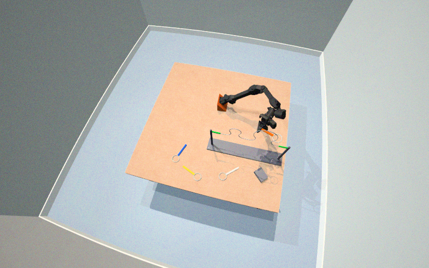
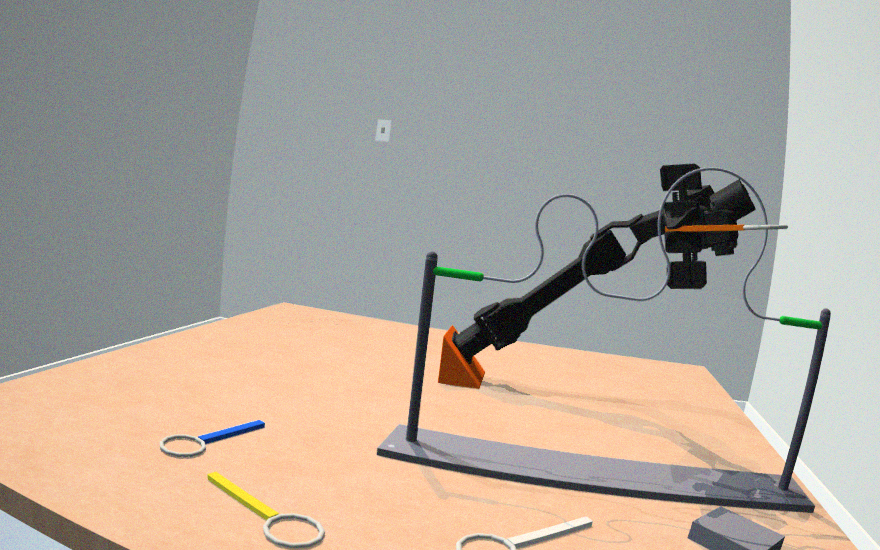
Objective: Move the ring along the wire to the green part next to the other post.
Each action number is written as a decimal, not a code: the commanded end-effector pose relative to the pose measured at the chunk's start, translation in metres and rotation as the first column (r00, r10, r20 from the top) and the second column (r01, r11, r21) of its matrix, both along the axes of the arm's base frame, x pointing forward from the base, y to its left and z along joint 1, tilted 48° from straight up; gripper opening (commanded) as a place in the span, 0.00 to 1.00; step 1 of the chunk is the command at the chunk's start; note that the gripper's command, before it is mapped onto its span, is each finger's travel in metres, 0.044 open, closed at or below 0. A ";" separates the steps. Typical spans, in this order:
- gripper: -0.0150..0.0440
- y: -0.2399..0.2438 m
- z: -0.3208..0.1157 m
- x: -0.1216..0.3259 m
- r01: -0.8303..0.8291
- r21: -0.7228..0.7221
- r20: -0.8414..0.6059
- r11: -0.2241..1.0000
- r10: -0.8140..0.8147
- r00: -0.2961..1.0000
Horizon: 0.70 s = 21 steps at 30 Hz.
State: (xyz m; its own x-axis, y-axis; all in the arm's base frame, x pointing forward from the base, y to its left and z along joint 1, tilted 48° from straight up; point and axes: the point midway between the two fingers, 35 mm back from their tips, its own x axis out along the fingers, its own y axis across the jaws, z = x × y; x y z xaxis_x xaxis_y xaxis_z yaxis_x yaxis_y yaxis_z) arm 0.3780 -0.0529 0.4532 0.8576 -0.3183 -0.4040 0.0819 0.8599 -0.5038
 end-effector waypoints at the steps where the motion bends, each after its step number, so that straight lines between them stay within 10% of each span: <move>1: 0.00 0.002 0.001 0.000 -0.002 0.049 0.011 0.999 0.001 1.000; 21: 0.00 0.012 -0.004 0.002 -0.014 0.307 0.047 0.952 -0.001 0.999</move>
State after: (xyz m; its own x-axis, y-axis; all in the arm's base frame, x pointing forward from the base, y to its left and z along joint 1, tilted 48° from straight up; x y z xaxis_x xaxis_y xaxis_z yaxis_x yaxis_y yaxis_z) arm 0.3797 -0.0422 0.4497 0.8772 -0.1967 -0.4380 0.0931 0.9646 -0.2468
